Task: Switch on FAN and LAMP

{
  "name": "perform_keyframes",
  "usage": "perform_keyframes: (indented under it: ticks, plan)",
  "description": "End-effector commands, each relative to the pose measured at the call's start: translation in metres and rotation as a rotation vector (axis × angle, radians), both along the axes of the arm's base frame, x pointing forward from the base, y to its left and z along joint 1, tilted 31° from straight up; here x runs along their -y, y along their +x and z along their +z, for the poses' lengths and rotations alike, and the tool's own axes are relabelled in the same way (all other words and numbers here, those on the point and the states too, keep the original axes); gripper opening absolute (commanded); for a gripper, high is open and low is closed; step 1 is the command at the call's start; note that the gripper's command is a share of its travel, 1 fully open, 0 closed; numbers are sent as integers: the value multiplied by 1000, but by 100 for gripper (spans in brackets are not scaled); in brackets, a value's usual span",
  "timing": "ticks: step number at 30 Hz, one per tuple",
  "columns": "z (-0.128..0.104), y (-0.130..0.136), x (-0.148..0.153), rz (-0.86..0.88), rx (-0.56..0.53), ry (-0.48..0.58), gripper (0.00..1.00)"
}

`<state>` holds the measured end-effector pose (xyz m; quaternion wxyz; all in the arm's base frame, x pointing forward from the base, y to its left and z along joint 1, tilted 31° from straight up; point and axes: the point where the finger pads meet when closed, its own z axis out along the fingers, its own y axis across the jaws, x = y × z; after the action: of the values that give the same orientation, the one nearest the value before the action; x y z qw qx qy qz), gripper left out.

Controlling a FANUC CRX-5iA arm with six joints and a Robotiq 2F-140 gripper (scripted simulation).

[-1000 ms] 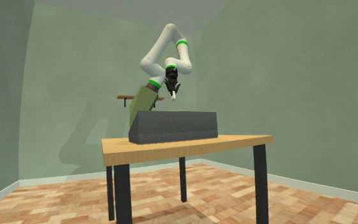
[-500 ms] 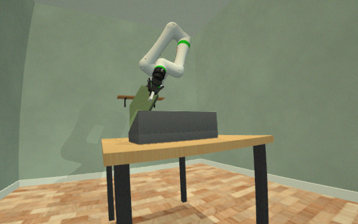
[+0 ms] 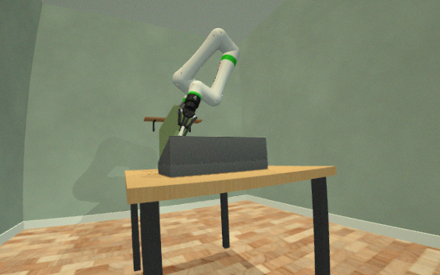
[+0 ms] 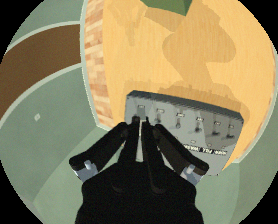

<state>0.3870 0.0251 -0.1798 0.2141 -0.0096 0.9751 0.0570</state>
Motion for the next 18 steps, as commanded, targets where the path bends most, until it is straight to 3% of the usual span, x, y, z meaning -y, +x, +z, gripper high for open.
perform_keyframes:
  ticks: [1,18]
  plan:
    - [-1,-1,-3,88,69,255,0]
    - [-1,-1,-3,139,109,400,0]
